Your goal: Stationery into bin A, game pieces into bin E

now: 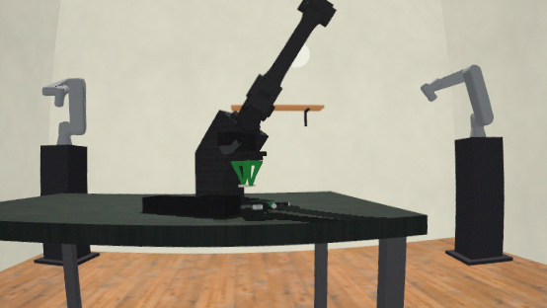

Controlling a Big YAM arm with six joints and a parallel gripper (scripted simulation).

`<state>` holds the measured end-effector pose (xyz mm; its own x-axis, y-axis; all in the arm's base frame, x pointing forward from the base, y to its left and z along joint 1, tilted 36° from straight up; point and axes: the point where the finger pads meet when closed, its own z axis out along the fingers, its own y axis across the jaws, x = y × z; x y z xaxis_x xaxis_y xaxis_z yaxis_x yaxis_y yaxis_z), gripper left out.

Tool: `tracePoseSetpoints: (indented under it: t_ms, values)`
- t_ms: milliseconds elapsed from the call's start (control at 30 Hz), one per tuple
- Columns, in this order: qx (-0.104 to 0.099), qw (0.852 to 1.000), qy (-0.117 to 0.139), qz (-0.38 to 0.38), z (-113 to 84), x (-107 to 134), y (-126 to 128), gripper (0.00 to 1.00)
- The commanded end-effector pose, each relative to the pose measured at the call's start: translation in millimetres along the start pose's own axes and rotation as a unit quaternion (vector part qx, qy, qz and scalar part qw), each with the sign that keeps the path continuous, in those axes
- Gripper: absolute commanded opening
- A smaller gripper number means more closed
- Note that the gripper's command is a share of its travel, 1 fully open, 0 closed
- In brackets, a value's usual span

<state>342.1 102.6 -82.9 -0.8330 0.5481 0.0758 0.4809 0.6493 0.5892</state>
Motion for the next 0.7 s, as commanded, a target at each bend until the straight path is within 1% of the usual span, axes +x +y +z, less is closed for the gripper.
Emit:
tracePoseSetpoints:
  t_ms: [0, 100, 133, 200, 233, 333, 400, 433, 667]
  values:
    - [-0.003, 1.0, -0.005, -0.005, -2.8, -4.9, 8.5, 0.2]
    - [-0.003, 1.0, -0.005, -0.005, -2.9, -5.4, 8.2, 0.2]
    - [-0.007, 1.0, -0.014, -0.004, -11.3, -13.2, 6.8, 0.2]
    - [-0.007, 1.0, -0.014, -0.004, -11.3, -13.2, 6.8, 0.2]
    - [-0.005, 1.0, -0.01, -0.002, -14.4, -8.8, 1.9, 0.2]
    - [-0.005, 1.0, -0.011, -0.002, -14.7, -8.7, 1.3, 0.2]
    - [0.003, 1.0, 0.001, 0.002, -8.2, -2.0, -5.6, 0.2]
    - [0.004, 1.0, 0.002, 0.003, -7.3, -0.3, -5.6, 0.2]
    - [0.0, 1.0, -0.003, 0.0, -8.4, -2.1, -4.4, 0.2]
